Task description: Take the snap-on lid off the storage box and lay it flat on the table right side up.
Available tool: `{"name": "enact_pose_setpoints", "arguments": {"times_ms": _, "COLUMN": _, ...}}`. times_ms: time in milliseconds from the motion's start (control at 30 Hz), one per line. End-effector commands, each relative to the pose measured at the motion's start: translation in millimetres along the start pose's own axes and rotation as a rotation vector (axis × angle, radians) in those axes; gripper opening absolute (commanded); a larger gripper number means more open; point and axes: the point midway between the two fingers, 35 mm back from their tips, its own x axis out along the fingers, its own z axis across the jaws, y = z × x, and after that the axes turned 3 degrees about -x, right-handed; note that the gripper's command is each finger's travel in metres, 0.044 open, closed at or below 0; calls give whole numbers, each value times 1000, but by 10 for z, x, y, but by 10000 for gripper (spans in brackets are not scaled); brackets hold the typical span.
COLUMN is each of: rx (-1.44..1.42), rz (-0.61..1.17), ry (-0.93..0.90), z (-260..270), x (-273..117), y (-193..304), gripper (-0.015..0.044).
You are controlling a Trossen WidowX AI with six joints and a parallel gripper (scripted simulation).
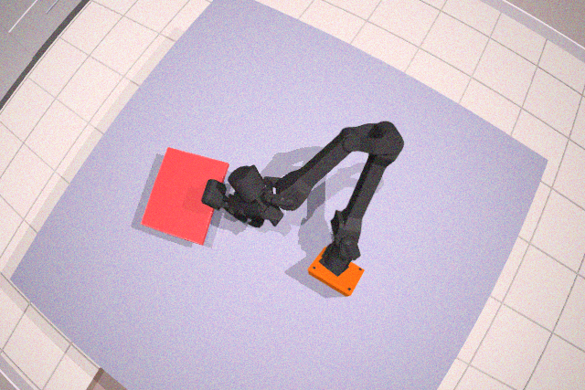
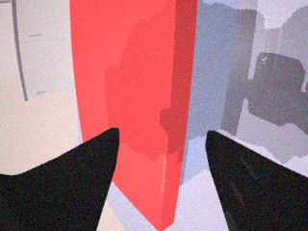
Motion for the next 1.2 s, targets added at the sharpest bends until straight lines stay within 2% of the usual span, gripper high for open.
{"name": "enact_pose_setpoints", "arguments": {"times_ms": 0, "rx": -5, "rz": 4, "ry": -4, "z": 18, "x": 82, "y": 9, "gripper": 235}}
{"name": "enact_pose_setpoints", "arguments": {"times_ms": 633, "rx": -6, "rz": -2, "ry": -7, "z": -10, "x": 366, "y": -2, "gripper": 235}}
{"name": "enact_pose_setpoints", "arguments": {"times_ms": 733, "rx": -6, "rz": -2, "ry": -7, "z": -10, "x": 366, "y": -2, "gripper": 156}}
{"name": "enact_pose_setpoints", "arguments": {"times_ms": 1067, "rx": -6, "rz": -2, "ry": -7, "z": -10, "x": 366, "y": -2, "gripper": 90}}
{"name": "enact_pose_setpoints", "arguments": {"times_ms": 1167, "rx": -6, "rz": -2, "ry": -7, "z": -10, "x": 366, "y": -2, "gripper": 11}}
